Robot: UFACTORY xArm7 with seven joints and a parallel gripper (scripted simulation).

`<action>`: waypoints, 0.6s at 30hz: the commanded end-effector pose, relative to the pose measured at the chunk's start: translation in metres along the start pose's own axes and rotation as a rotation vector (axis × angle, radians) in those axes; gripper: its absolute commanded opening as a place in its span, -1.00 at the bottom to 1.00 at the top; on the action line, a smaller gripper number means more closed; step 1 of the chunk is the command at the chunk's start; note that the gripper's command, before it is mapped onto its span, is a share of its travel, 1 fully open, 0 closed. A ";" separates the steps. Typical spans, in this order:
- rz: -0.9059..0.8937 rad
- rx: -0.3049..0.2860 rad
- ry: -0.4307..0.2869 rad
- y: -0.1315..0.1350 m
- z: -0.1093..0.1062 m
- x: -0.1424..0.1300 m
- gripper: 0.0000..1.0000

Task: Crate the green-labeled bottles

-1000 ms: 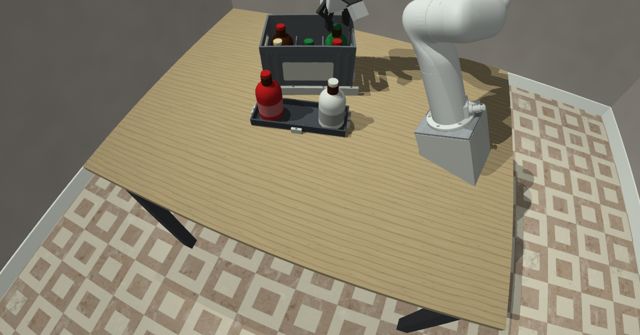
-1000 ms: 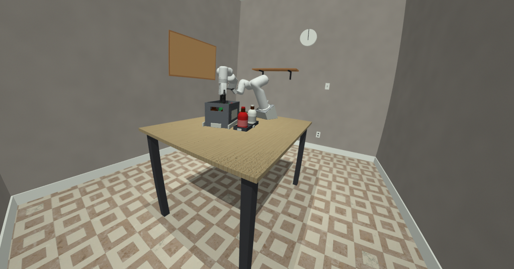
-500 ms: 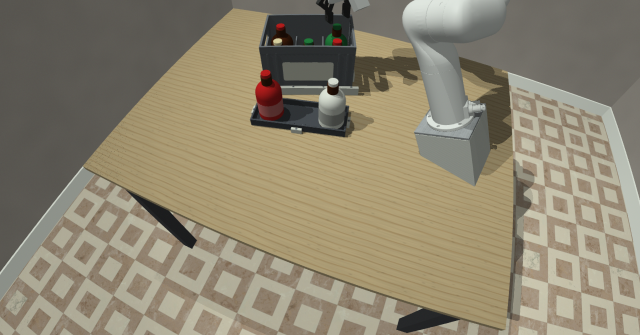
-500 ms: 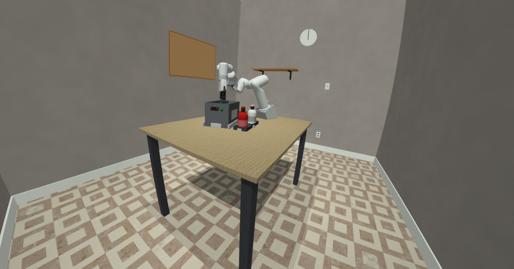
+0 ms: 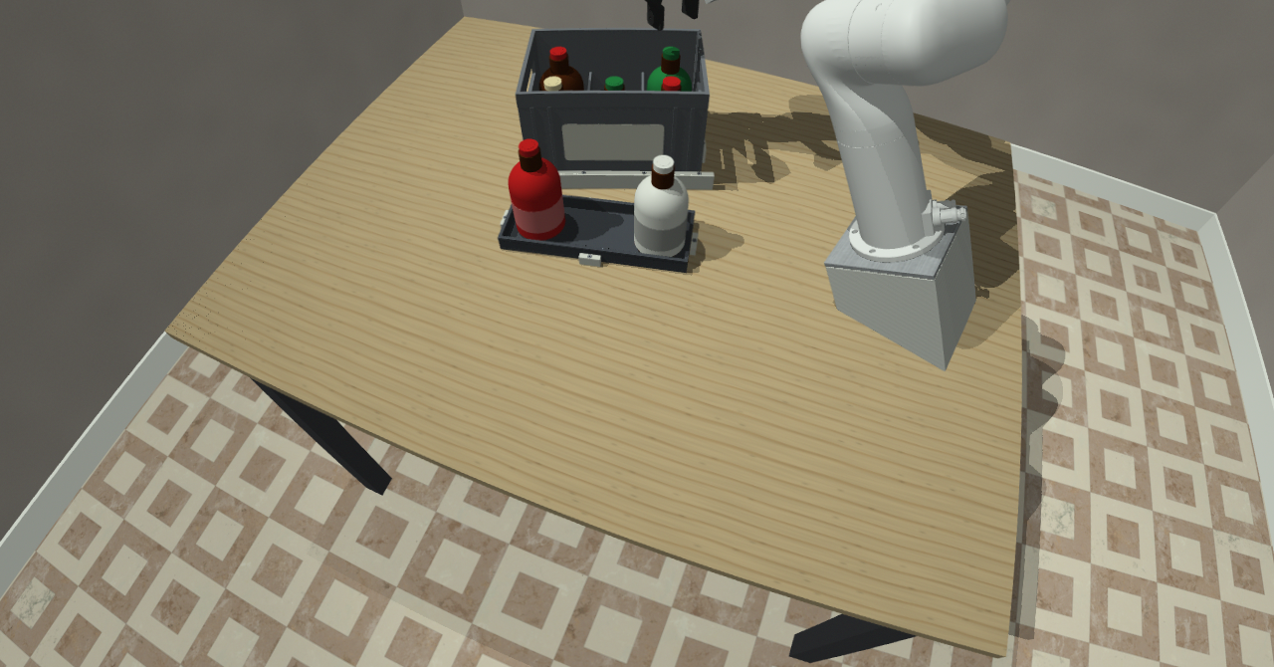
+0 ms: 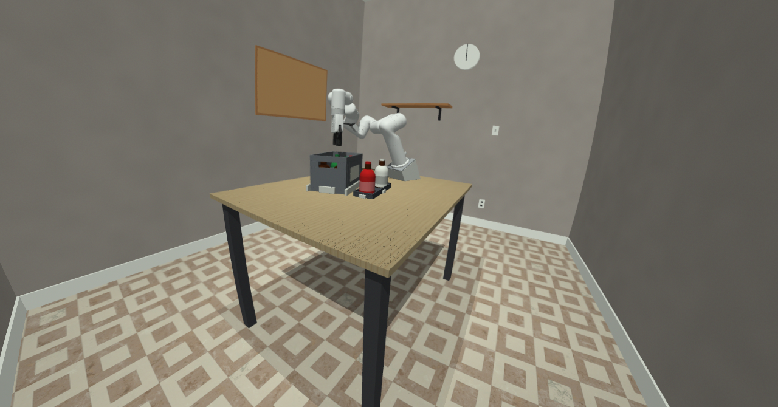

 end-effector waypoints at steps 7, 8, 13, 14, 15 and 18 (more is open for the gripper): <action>0.001 0.000 -0.002 0.000 -0.012 0.000 0.30; 0.001 0.000 -0.002 0.000 -0.012 0.000 0.30; 0.001 0.000 -0.002 0.000 -0.013 0.000 0.30; 0.001 0.000 -0.002 0.000 -0.013 0.000 0.30; 0.001 0.000 -0.002 0.000 -0.013 0.000 0.30; 0.001 0.000 -0.002 0.000 -0.013 0.000 -1.00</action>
Point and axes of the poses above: the point where the finger pads meet when closed, its own z axis out along the fingers, its own y axis across the jaws, x = y × z, the point moved 3 cm from there along -z, back along the fingers, and after that the axes turned 11 degrees about z, right-handed, at the moved point
